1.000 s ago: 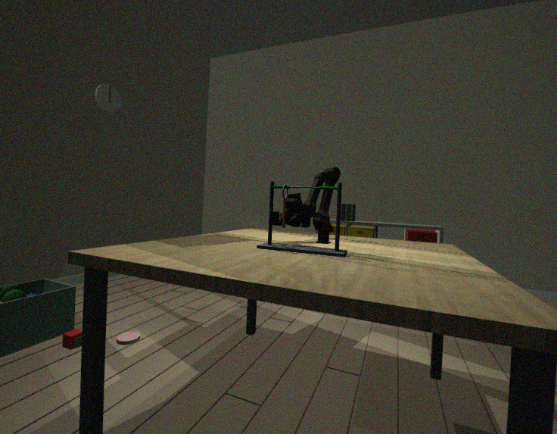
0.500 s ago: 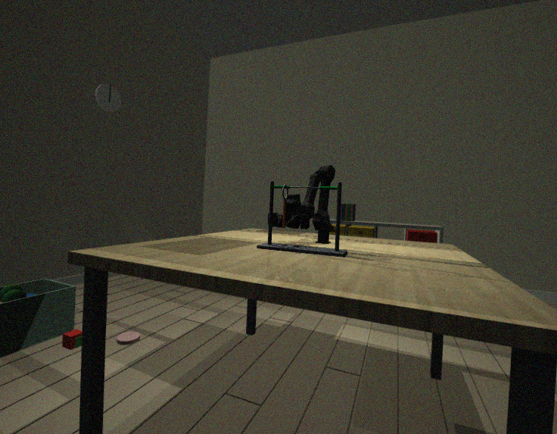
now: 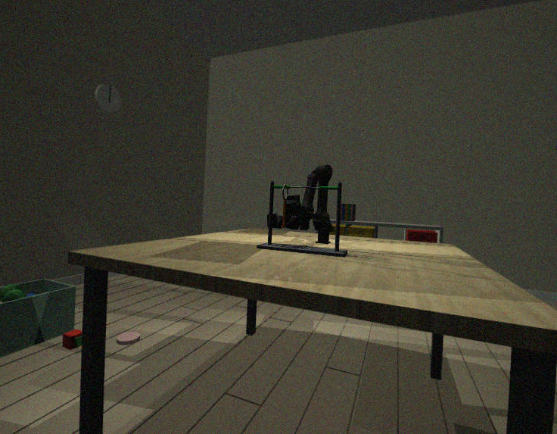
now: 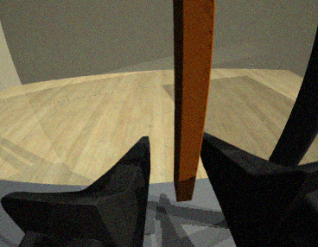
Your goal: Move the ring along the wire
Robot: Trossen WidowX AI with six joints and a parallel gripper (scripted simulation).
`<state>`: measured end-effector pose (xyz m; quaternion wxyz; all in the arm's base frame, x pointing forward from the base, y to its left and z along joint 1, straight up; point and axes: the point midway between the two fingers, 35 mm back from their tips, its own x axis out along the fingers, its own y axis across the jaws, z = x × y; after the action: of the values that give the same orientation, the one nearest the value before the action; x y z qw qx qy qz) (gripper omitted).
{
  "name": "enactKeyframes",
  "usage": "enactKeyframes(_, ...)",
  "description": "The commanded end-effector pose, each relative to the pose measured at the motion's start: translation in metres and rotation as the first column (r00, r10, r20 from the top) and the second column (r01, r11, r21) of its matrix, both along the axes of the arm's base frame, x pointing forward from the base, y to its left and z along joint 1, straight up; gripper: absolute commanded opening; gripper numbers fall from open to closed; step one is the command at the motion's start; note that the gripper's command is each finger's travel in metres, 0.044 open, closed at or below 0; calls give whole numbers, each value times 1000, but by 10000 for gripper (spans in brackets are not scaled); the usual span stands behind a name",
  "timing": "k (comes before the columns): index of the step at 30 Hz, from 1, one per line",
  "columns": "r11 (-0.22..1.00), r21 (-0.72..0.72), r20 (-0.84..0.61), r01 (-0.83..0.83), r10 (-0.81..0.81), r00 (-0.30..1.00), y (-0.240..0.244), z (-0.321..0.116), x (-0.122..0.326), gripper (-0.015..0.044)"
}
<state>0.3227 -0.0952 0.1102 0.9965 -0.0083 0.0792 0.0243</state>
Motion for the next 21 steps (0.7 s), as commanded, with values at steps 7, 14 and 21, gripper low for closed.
enactKeyframes(7,1000,1,3,3,-3,1000,-1,1,1,160)
enactKeyframes(14,1000,1,3,3,-3,1000,-1,1,1,160)
enactKeyframes(21,1000,-1,1,0,0,1000,0,0,1,3)
